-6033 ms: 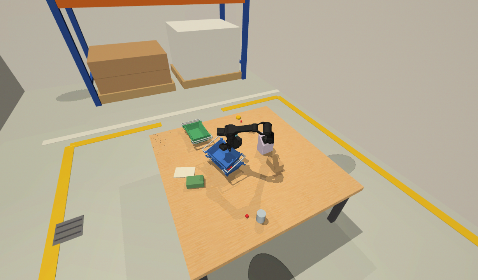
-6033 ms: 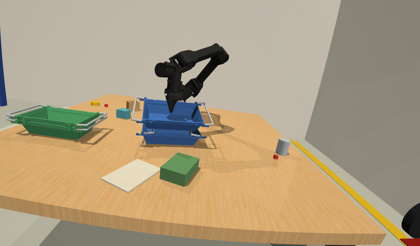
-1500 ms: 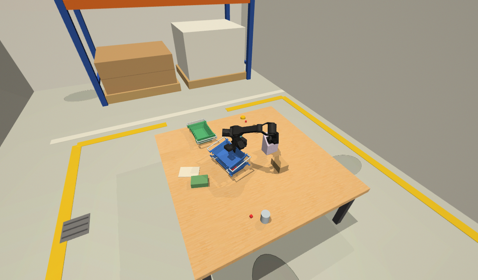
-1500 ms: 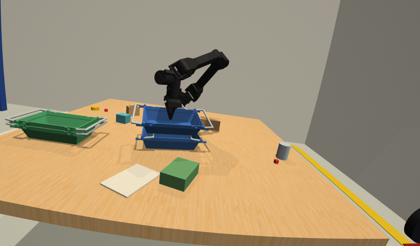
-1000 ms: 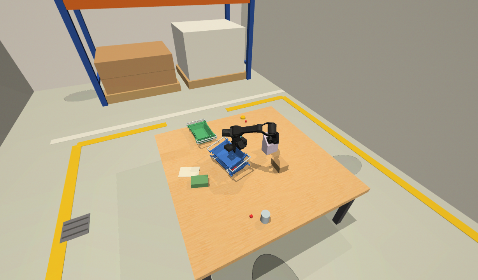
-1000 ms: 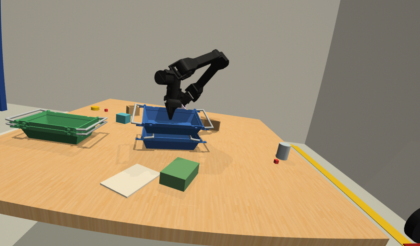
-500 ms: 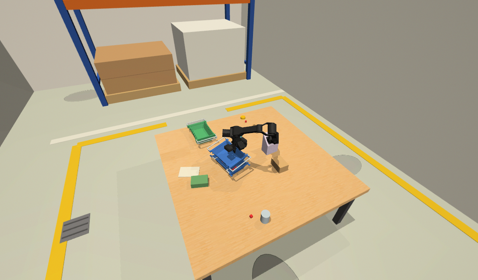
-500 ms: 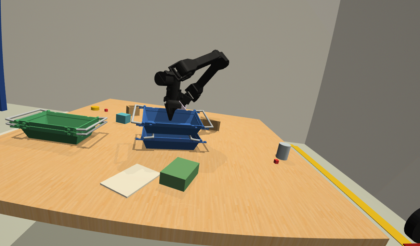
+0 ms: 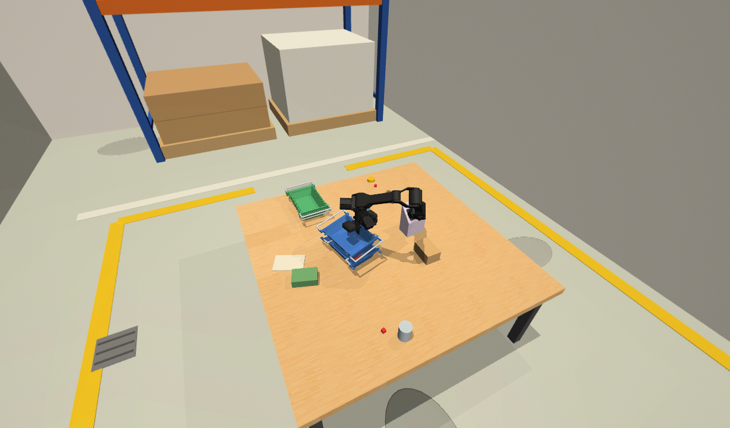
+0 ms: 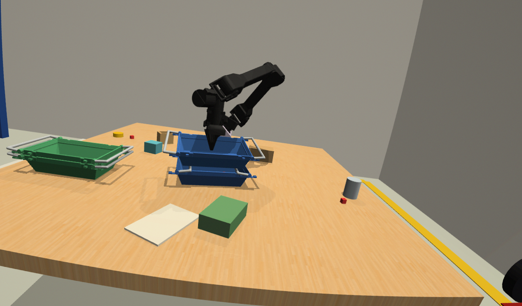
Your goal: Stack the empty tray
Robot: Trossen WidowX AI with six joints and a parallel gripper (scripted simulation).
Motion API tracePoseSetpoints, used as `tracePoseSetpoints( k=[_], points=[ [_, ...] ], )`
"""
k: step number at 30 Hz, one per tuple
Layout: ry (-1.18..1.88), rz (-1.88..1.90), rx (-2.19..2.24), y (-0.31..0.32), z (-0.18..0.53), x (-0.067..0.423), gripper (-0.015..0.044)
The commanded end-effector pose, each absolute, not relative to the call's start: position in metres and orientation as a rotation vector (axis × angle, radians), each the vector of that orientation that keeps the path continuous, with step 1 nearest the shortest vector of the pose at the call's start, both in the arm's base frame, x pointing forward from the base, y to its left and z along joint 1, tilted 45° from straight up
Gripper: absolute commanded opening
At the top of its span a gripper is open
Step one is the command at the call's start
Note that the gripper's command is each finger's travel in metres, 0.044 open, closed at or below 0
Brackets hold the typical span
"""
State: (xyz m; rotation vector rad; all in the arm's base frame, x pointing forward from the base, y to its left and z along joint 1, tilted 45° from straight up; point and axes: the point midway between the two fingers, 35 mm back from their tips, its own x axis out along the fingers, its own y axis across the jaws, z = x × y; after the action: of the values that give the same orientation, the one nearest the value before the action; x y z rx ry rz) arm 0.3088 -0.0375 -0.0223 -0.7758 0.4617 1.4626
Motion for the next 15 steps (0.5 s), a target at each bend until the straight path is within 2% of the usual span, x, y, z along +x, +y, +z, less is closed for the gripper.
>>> tracePoseSetpoints(
  k=[1, 15],
  points=[
    [0.483, 1.491, -0.762, -0.0317, -0.0263, 0.3035, 0.0],
    [0.483, 1.491, -0.762, -0.0317, -0.0263, 0.3035, 0.0]
  ],
)
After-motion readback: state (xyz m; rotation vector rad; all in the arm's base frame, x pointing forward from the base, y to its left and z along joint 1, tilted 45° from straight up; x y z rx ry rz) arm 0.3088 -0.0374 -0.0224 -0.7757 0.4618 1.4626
